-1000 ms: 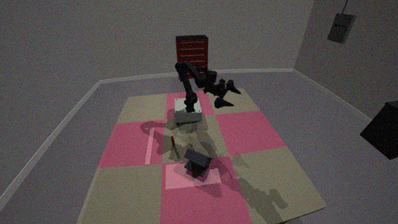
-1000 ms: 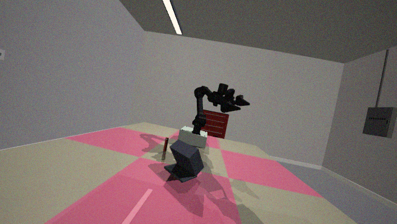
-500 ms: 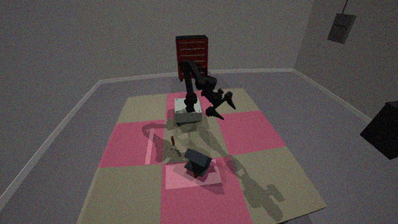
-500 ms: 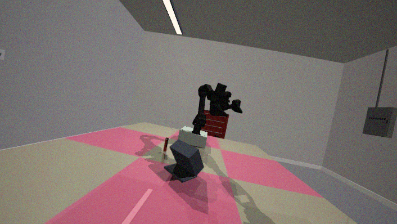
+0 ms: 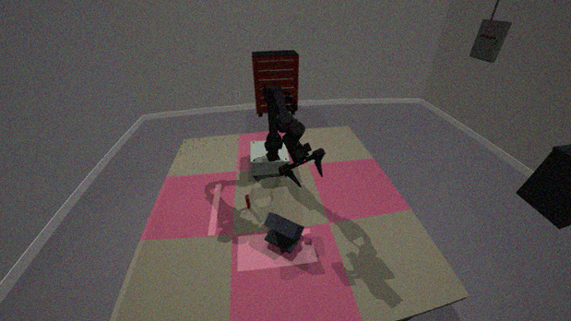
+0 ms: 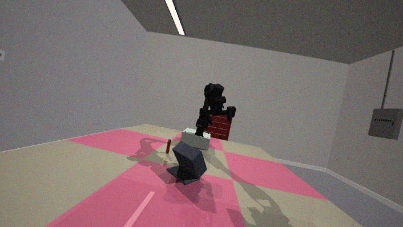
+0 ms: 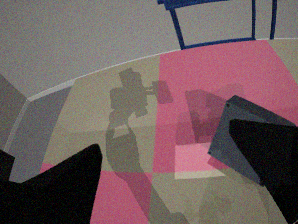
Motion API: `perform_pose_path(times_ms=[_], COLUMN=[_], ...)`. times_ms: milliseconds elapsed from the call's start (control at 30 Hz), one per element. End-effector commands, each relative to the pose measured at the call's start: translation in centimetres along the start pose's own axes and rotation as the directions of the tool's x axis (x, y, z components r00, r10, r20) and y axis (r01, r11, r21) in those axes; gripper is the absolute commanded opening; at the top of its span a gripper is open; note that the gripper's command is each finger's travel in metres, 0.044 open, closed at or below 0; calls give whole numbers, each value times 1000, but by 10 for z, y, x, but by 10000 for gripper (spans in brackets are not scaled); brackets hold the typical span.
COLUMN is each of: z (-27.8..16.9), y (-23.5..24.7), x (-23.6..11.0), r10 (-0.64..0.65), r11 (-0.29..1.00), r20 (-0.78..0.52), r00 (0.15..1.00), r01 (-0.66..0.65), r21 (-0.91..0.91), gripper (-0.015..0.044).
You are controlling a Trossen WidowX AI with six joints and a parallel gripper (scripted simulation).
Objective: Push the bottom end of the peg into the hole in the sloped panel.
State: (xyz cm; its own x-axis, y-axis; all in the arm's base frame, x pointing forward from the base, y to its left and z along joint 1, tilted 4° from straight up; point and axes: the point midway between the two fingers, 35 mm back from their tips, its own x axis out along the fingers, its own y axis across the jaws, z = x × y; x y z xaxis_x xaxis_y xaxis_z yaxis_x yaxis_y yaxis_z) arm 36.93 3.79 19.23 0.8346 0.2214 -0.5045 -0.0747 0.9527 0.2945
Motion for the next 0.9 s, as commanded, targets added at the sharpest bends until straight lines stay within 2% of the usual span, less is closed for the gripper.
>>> perform_pose_path(times_ms=[0, 400, 867], z=[-5, -23, -54], y=[-20, -87, -158], x=[4, 7, -8], r10=[-58, -218, -333], r11=[998, 973, 924], r20=[-46, -209, -411], r00=[997, 953, 848], r01=[59, 228, 381], r21=[3, 24, 38], gripper=[440, 440, 440])
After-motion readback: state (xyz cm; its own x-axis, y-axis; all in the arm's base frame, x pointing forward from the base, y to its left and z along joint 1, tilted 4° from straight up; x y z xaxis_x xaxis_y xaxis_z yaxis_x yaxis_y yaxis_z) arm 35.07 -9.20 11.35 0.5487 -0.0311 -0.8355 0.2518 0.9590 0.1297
